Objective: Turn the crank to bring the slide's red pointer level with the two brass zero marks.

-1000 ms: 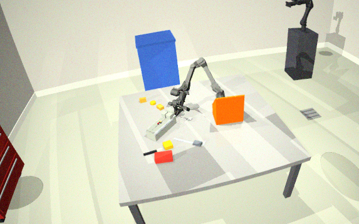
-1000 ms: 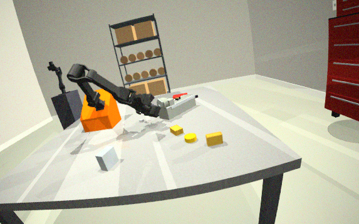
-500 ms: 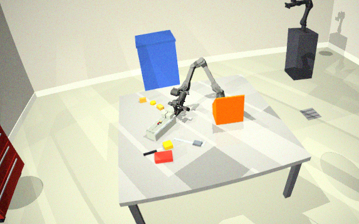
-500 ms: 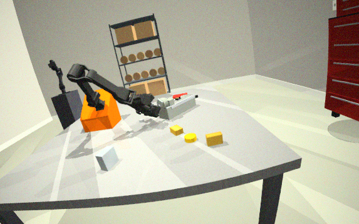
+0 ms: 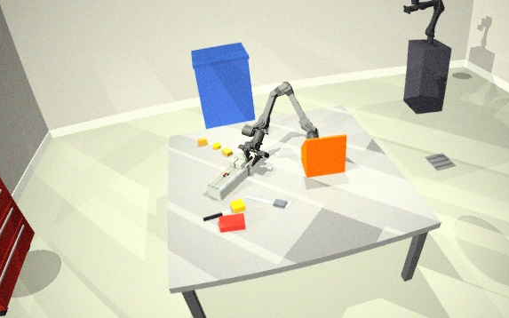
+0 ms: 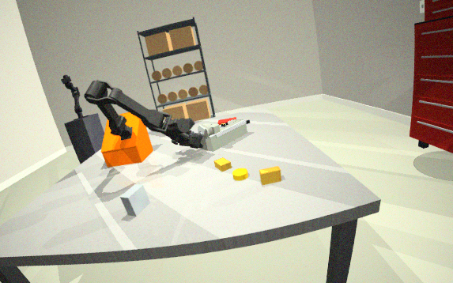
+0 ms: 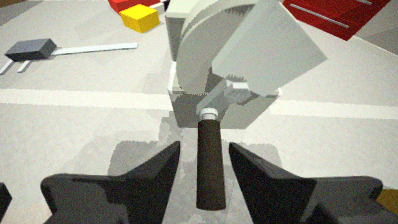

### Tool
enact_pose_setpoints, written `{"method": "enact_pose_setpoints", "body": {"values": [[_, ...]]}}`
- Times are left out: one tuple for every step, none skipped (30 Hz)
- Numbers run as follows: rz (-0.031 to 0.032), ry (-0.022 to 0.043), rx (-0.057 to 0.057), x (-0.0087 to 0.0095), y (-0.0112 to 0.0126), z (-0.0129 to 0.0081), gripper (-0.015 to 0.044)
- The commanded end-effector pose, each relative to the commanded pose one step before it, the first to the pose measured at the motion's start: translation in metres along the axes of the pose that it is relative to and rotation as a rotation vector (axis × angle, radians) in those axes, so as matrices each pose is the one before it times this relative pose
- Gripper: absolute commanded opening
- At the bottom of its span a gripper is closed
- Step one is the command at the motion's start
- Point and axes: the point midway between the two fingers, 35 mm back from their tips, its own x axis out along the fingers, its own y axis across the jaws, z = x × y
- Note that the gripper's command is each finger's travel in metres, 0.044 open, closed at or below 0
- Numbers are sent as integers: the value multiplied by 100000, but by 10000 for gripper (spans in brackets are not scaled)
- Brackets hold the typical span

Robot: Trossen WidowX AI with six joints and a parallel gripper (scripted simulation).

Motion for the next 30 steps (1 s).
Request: {"method": "enact_pose_setpoints", "body": {"values": [[-51,1,-21,0,-12,2,341],[0,0,0,0,0,0,368],[0,0,0,0,0,0,394],[0,0,0,0,0,0,420],[0,0,0,0,0,0,440],[4,-3,3,-62,-8,69,440],[12,-10,8,-187,-22,207,440],[17,-17,13,-315,-31,343,440],[16,-22,15,-384,-29,410,440],[12,-23,15,-388,-20,406,440],[7,-24,15,-393,-11,402,440],[2,-26,15,-397,-2,397,440],[-3,-27,16,-401,6,392,440],[-7,-29,16,-405,15,387,440],[-9,-25,13,-339,19,316,440],[-7,-16,8,-205,14,188,440],[-3,-5,3,-68,5,62,440],[35,-9,-2,-81,-17,116,440],[103,-28,-7,-245,-49,347,440],[163,-45,-13,-419,-70,576,440],[190,-53,-20,-538,-68,708,440],[176,-51,-24,-558,-46,701,440],[161,-49,-28,-577,-25,692,440],[146,-48,-32,-595,-4,681,440],[132,-47,-35,-613,17,669,440],[117,-46,-39,-630,38,656,440],[103,-47,-43,-647,58,641,440],[88,-47,-46,-662,77,624,440],[73,-49,-50,-679,96,608,440],[59,-50,-53,-693,115,589,440]]}}
